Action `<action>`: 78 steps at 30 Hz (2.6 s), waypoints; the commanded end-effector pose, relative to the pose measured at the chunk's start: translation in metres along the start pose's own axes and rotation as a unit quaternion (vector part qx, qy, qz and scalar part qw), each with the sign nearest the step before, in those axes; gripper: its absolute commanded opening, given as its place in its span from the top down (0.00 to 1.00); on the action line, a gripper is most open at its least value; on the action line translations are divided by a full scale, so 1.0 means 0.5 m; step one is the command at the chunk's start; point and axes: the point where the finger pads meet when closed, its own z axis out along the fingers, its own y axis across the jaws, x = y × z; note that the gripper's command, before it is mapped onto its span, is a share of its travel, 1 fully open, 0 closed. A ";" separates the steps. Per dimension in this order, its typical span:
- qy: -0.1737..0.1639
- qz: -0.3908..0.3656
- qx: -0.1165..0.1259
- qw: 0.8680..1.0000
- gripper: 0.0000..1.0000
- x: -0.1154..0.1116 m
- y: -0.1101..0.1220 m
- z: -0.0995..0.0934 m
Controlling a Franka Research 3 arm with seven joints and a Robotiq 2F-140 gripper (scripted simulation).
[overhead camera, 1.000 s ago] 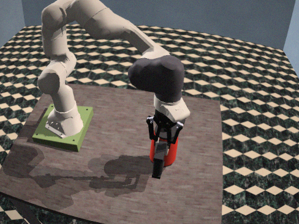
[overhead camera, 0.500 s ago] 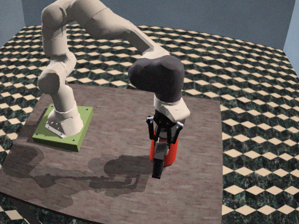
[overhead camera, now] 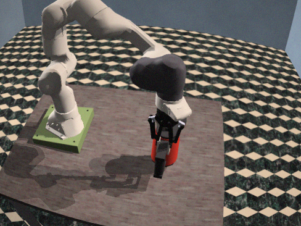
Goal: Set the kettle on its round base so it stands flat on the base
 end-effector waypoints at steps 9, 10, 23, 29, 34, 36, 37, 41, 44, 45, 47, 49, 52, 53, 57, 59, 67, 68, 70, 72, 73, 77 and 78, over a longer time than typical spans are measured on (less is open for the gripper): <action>0.002 0.004 0.004 1.000 1.00 -0.040 -0.003 -0.007; 0.002 0.004 0.004 1.000 1.00 -0.040 -0.003 -0.007; 0.002 0.004 0.004 1.000 1.00 -0.101 -0.001 -0.007; 0.002 0.004 0.004 1.000 1.00 -0.125 0.001 -0.006; 0.002 0.004 0.004 1.000 1.00 -0.158 0.002 -0.006; 0.002 0.004 0.004 1.000 1.00 -0.172 0.003 -0.006; 0.002 0.004 0.004 1.000 1.00 -0.178 0.003 -0.006; 0.002 0.004 0.004 1.000 1.00 -0.207 0.005 -0.006; 0.002 0.004 0.004 1.000 1.00 -0.221 0.005 -0.006; 0.002 0.004 0.004 1.000 1.00 -0.221 0.005 -0.006; 0.002 0.004 0.004 1.000 1.00 -0.236 0.006 -0.005; 0.002 0.004 0.004 1.000 1.00 -0.251 0.007 -0.005; 0.002 0.004 0.004 1.000 1.00 -0.273 0.008 -0.005; 0.002 0.004 0.004 1.000 1.00 -0.281 0.008 -0.005; 0.002 0.004 0.004 1.000 1.00 -0.310 0.010 -0.005; 0.002 0.004 0.004 1.000 1.00 -0.325 0.010 -0.005; 0.002 0.004 0.004 1.000 1.00 -0.368 0.012 -0.004; 0.002 0.004 0.004 1.000 1.00 -0.376 0.013 -0.004; 0.002 0.004 0.004 1.000 1.00 -0.389 0.013 -0.004; 0.002 0.004 0.004 1.000 1.00 -0.403 0.014 -0.004; 0.002 0.004 0.004 1.000 1.00 -0.410 0.014 -0.004; 0.002 0.004 0.004 1.000 1.00 -0.436 0.016 -0.004; 0.002 0.004 0.004 1.000 1.00 -0.436 0.016 -0.004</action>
